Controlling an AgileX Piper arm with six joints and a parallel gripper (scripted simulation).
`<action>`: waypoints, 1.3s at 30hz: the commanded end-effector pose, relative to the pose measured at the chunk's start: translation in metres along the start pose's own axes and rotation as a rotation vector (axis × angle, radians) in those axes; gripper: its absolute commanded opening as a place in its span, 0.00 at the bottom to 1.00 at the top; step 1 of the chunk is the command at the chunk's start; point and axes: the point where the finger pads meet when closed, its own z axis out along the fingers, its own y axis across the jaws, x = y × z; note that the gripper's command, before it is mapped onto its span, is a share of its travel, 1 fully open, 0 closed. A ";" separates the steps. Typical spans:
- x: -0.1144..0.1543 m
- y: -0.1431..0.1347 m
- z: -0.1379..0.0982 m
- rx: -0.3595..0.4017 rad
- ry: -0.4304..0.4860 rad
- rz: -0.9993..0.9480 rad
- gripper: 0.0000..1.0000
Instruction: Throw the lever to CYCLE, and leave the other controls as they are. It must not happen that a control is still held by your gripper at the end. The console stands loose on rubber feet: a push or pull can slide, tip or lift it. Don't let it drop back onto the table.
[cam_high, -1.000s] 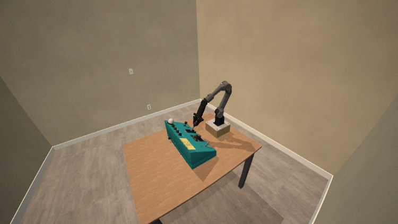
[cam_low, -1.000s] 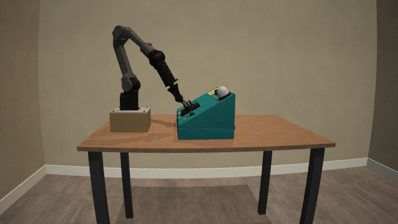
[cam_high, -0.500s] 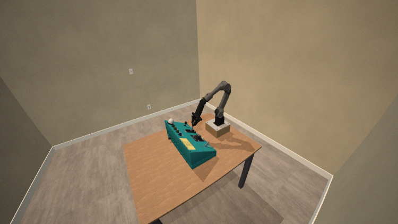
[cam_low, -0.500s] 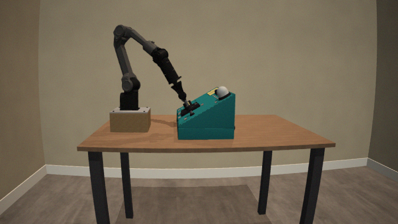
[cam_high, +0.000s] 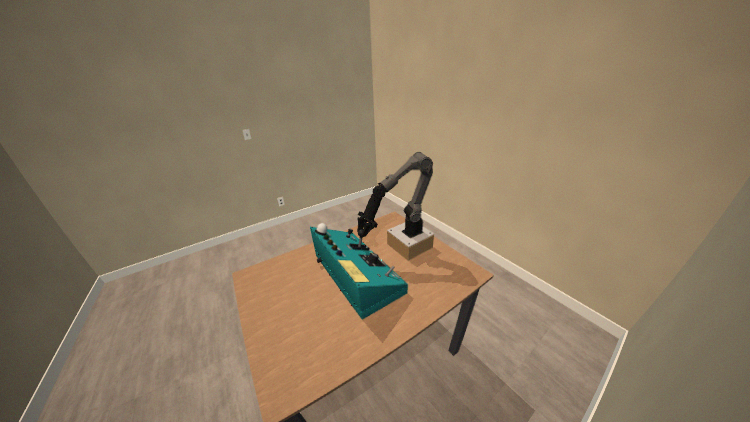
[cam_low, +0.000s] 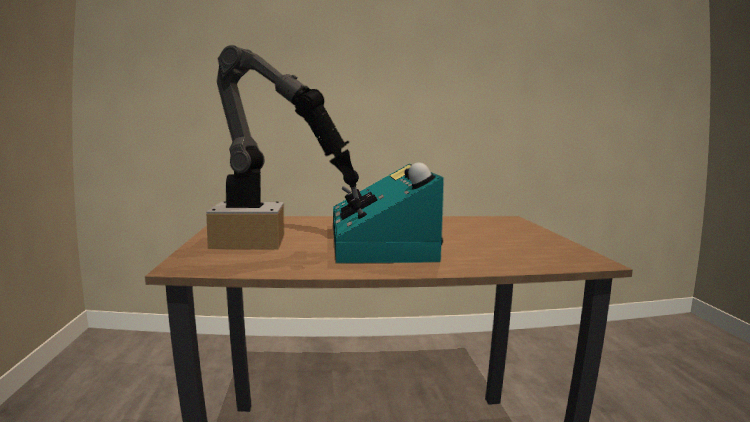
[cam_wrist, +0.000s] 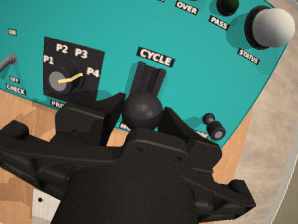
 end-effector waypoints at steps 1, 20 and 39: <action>-0.002 0.000 0.001 0.000 0.001 0.000 0.00; -0.014 0.000 0.005 0.000 0.001 0.000 0.00; -0.015 0.000 0.006 0.000 0.001 0.000 0.00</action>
